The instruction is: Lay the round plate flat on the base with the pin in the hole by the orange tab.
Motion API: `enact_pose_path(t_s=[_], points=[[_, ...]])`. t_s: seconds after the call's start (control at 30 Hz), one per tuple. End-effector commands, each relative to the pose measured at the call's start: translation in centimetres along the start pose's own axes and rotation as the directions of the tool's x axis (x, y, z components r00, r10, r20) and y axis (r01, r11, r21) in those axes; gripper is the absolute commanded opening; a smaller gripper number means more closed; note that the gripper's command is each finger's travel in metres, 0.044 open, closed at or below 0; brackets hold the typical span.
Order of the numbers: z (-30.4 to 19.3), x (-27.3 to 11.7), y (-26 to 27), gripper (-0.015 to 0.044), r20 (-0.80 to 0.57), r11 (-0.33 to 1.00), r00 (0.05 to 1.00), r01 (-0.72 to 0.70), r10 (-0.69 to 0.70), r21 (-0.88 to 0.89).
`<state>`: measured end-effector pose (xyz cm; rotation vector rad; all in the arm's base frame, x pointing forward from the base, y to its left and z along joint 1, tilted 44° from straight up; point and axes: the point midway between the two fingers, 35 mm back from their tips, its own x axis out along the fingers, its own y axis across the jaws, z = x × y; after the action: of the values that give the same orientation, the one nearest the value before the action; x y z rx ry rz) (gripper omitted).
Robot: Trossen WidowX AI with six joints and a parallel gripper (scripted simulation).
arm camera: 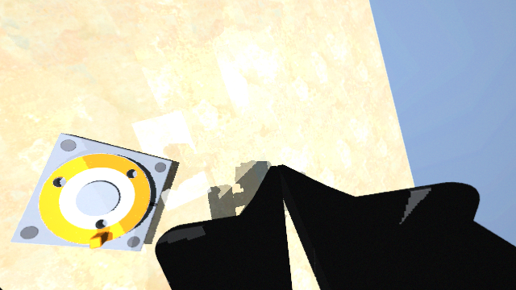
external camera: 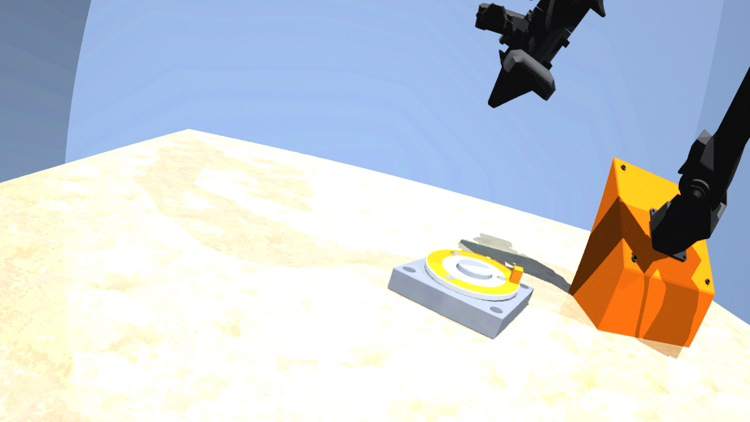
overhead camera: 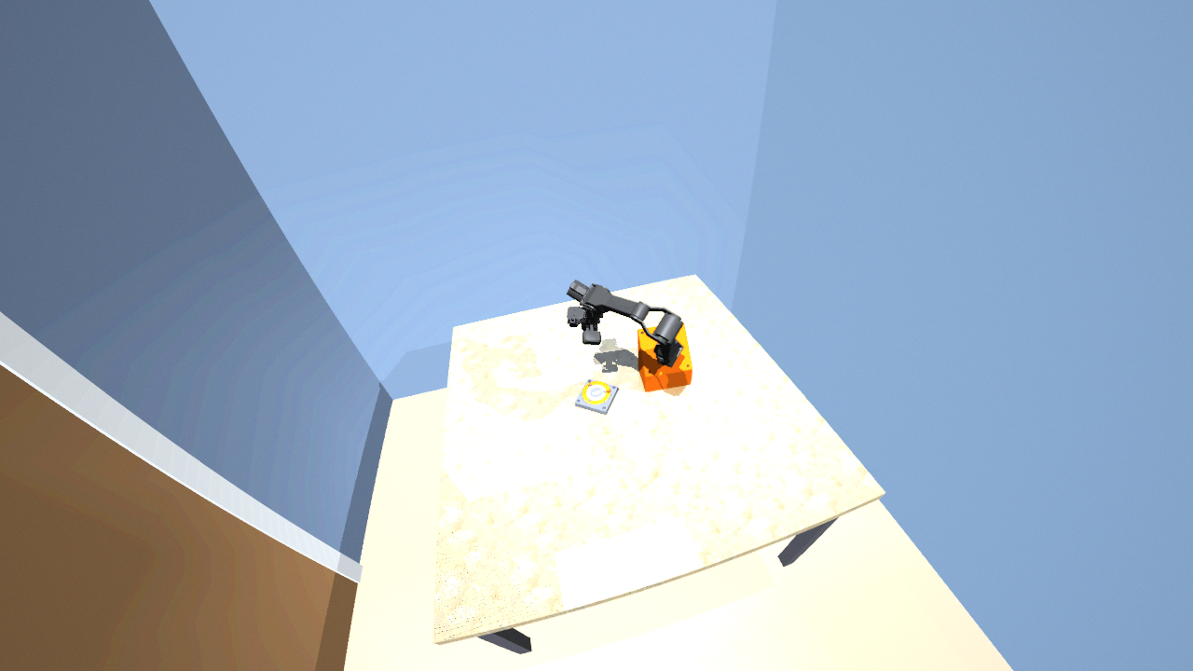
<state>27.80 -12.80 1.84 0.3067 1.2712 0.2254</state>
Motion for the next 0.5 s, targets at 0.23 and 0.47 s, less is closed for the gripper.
enact_pose_path(t_s=[0.23, 0.47], points=[[-4.9, 2.6, 15.7, 0.0000, -0.226, 0.932, 0.915, -0.357, 0.335, -0.063], [-6.7, 2.5, 19.0, 0.0000, -0.293, 0.904, 0.872, -0.424, 0.392, -0.056]])
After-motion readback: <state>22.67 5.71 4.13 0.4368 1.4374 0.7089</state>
